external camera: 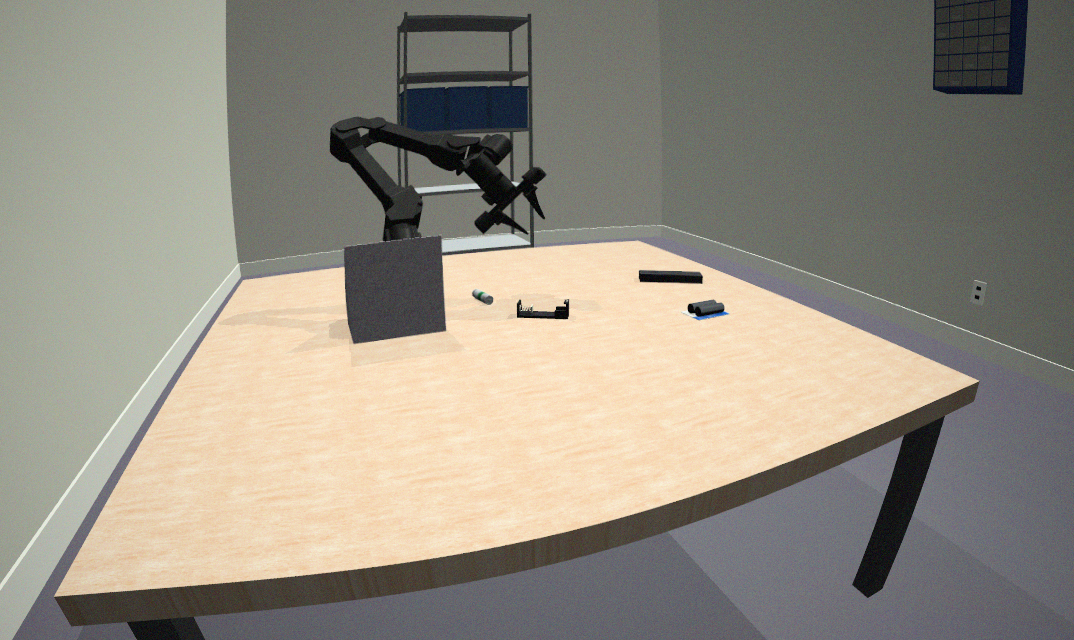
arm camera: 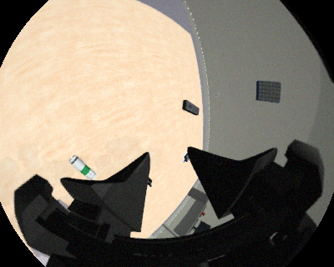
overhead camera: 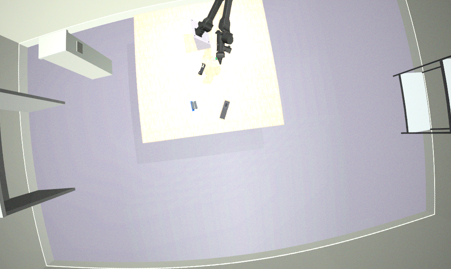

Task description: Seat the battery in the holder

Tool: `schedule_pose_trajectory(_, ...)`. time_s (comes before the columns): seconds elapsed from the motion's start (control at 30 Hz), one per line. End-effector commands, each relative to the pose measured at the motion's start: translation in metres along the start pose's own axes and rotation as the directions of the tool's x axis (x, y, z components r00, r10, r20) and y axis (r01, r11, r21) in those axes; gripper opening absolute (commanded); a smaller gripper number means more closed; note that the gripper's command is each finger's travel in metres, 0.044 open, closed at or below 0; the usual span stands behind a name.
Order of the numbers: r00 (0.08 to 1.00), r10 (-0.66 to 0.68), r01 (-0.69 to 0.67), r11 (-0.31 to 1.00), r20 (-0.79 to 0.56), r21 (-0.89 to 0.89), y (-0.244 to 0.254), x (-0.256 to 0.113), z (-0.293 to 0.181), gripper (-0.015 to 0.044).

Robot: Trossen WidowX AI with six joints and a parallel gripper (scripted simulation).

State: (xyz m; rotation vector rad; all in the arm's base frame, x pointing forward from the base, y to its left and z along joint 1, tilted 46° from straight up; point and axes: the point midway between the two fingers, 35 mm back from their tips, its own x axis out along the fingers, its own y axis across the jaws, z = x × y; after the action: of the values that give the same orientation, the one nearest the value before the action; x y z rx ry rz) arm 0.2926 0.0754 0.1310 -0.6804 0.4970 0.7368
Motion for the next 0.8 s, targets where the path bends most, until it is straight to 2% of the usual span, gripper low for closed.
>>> schedule_pose_trajectory(0.0,0.924,0.381,-0.379,0.904,-0.028,-0.200,0.076,0.012,-0.029,0.0226)
schedule_pose_trajectory(0.13,0.825,0.565,-0.541,0.789,-0.001,-0.290,0.115,0.007,-0.038,0.0226)
schedule_pose_trajectory(0.23,0.748,0.662,-0.615,0.712,0.033,-0.340,0.137,-0.001,-0.040,0.0226)
schedule_pose_trajectory(0.77,0.744,0.667,-0.618,0.708,0.035,-0.342,0.139,0.001,-0.040,0.0226)
